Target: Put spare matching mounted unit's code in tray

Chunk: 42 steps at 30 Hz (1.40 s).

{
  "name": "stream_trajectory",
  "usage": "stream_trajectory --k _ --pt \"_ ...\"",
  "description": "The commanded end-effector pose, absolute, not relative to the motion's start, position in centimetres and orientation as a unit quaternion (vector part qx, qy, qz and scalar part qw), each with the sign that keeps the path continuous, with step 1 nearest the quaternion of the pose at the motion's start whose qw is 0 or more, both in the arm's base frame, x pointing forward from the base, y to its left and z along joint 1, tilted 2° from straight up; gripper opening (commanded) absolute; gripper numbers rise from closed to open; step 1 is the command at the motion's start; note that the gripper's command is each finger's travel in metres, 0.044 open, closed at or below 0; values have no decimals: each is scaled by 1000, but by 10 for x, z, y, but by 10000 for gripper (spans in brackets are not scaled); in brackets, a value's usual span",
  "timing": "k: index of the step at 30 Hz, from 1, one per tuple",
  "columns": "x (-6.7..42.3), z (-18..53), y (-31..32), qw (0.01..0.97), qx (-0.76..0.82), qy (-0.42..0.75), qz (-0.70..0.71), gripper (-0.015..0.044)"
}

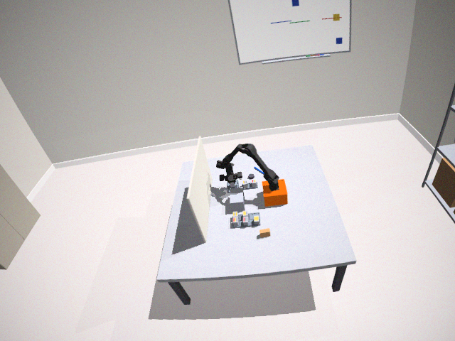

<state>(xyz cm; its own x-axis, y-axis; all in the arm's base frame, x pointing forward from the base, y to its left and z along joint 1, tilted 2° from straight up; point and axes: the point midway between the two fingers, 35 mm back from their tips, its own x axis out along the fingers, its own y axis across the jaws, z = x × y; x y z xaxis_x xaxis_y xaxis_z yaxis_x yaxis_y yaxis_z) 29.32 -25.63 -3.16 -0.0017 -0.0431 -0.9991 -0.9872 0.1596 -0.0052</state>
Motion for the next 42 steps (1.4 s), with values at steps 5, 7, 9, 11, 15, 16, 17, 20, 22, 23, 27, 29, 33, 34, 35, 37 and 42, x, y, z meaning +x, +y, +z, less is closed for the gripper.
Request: stream_trajectory --k 5,7,9,11,15,16,17,20,22,23,27,29,33,34,35,37,42 --pt "291 -42 -255 526 -469 549 449 0" --pt "290 -42 -255 526 -469 549 449 0" --pt "292 -39 -255 528 -469 549 447 53" --pt "292 -39 -255 528 -469 549 447 105" --pt "292 -39 -255 528 -469 549 447 210" --pt "292 -39 -255 528 -469 549 447 236" --pt "292 -39 -255 528 -469 549 447 263" --pt "292 -39 -255 528 -469 549 447 341" --pt "292 -39 -255 528 -469 549 447 394" --pt "292 -39 -255 528 -469 549 447 420" --pt "295 4 -256 527 -469 549 448 440" --pt "294 41 -254 526 -469 549 449 440" --pt "292 68 -251 526 -469 549 449 440" --pt "292 68 -251 526 -469 549 449 440" --pt "292 68 -251 526 -469 549 449 440" --pt "292 68 -251 526 -469 549 449 440" --pt "294 72 -252 527 -476 546 443 440"
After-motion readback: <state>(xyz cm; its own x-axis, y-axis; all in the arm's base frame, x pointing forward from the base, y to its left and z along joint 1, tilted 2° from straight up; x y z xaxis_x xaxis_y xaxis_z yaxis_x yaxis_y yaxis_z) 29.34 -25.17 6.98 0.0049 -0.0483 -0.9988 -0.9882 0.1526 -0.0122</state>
